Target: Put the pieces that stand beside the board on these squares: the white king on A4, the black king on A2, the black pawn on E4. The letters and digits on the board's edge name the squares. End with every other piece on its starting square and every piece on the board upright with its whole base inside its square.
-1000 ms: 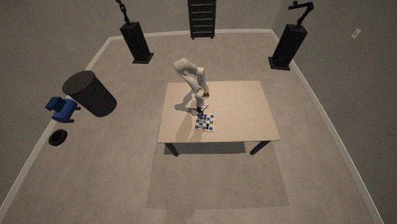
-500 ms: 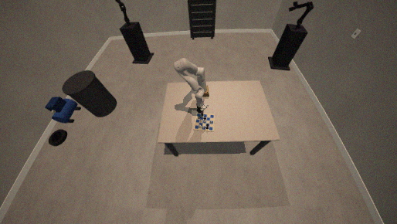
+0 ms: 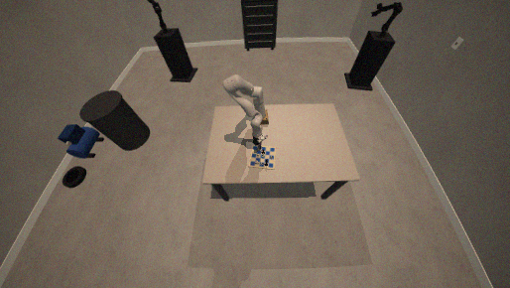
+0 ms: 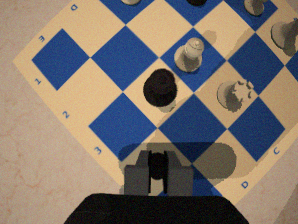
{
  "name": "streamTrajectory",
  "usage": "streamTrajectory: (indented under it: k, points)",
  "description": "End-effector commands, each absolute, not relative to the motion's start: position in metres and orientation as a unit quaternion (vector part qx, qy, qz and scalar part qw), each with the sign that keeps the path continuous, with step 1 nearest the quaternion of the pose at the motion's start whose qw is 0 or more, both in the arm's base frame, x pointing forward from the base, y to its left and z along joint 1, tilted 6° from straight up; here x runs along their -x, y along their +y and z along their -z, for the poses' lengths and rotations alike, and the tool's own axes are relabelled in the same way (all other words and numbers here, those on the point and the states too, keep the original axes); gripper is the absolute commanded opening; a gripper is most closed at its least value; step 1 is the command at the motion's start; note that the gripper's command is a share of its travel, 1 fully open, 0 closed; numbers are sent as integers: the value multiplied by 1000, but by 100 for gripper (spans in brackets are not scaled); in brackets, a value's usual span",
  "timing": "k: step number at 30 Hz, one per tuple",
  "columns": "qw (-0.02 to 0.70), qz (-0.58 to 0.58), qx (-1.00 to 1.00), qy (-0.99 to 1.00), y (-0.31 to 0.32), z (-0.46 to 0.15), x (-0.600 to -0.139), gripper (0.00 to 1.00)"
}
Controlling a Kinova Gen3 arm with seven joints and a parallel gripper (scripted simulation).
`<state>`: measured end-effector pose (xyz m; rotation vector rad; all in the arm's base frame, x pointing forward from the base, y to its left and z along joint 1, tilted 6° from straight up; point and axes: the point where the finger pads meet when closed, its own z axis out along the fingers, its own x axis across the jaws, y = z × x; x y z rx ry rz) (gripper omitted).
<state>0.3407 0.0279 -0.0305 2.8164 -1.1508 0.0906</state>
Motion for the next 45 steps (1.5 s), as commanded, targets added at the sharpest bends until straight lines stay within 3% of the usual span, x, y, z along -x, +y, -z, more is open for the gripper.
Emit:
streamTrajectory:
  k: [1,4,5,7,8,10,11,13,14,18,19,45]
  points:
    - [46,-32,-924,-378,29,31,-343,0]
    - [46,-32,-924,-378,29,31,-343,0]
    - [46,-32,-924,-378,29,31,-343,14]
    - [46,-32,-924,-378,29,31,-343,14]
    - [46,-32,-924,-378,29,31,-343,27]
    - [46,-32,-924,-378,29,31,-343,27]
    - [46,-32,-924,-378,29,31,-343,41]
    - [46,-32,-924,-378,29,31,-343,41]
    - [46,-32,-924,-378,29,31,-343,54]
    - [46,-32,-924,-378,29,31,-343,54]
    - [46,-32,-924,-378,29,31,-343,68]
    - [46,-31,-924,-378,32,5,-343,68]
